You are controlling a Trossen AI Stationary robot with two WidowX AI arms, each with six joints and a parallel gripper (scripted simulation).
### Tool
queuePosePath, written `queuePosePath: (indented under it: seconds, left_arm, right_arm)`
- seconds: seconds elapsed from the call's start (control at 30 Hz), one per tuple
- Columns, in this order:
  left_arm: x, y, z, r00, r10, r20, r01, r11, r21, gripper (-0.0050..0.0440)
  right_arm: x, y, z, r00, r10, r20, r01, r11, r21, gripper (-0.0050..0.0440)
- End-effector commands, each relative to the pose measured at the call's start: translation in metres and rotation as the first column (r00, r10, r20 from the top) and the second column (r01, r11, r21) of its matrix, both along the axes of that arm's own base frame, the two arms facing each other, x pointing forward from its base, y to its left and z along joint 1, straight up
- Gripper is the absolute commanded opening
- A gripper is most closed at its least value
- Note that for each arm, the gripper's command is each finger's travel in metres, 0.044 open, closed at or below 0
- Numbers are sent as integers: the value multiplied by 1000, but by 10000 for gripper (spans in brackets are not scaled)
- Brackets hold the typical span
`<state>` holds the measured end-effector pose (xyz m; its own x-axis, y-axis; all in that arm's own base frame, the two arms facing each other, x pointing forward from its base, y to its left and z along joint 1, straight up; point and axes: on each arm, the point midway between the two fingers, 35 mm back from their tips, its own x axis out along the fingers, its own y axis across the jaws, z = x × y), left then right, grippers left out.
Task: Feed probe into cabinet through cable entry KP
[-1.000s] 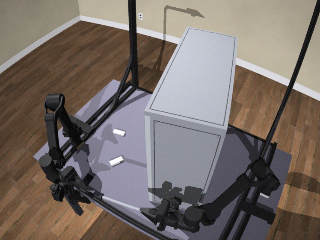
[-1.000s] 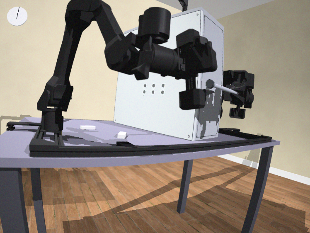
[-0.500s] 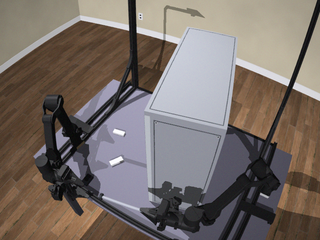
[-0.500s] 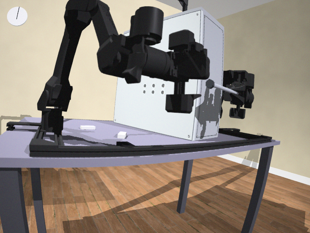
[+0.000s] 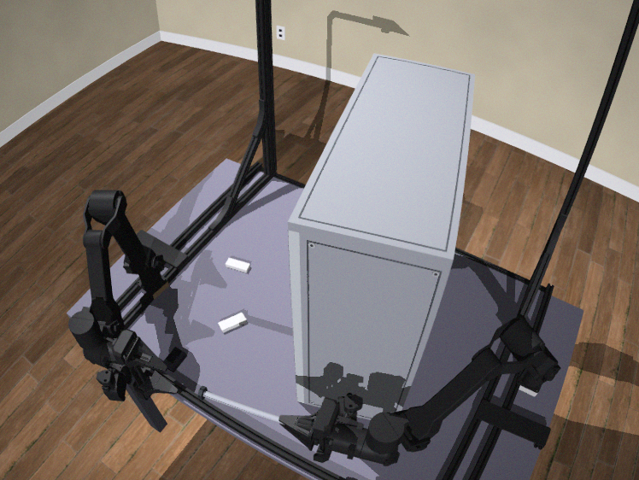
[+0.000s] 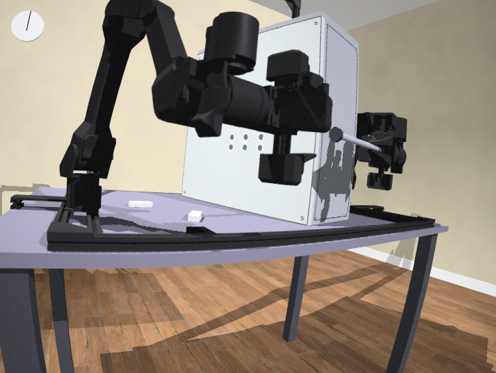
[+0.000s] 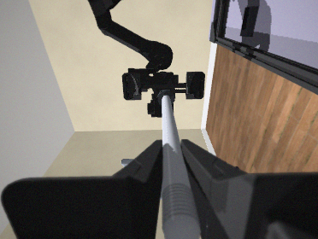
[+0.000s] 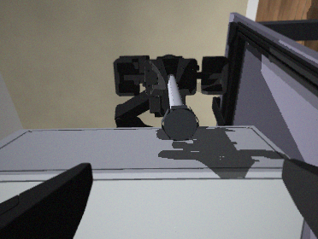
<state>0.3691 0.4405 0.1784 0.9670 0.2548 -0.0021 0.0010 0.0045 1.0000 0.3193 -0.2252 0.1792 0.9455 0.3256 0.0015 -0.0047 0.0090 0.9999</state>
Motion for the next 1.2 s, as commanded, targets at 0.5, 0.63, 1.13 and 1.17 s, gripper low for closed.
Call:
queuePosePath:
  seconds: [0.5, 0.63, 1.13, 1.17]
  left_arm:
    - [0, 1, 1, 1000, 3, 1, -3, 1000, 5, 0]
    - [0, 1, 1, 1000, 3, 1, -3, 1000, 5, 0]
    - [0, 1, 1, 1000, 3, 1, -3, 1000, 5, 0]
    - [0, 1, 1, 1000, 3, 1, -3, 1000, 5, 0]
  right_arm:
    - [17, 7, -2, 1000, -1, -5, 1, 1000, 9, 440]
    - [20, 8, -2, 1000, -2, -5, 2, 1000, 9, 440]
    - [38, 14, -2, 1000, -6, -5, 7, 1000, 9, 440]
    - [38, 14, -2, 1000, -6, -5, 7, 1000, 9, 440]
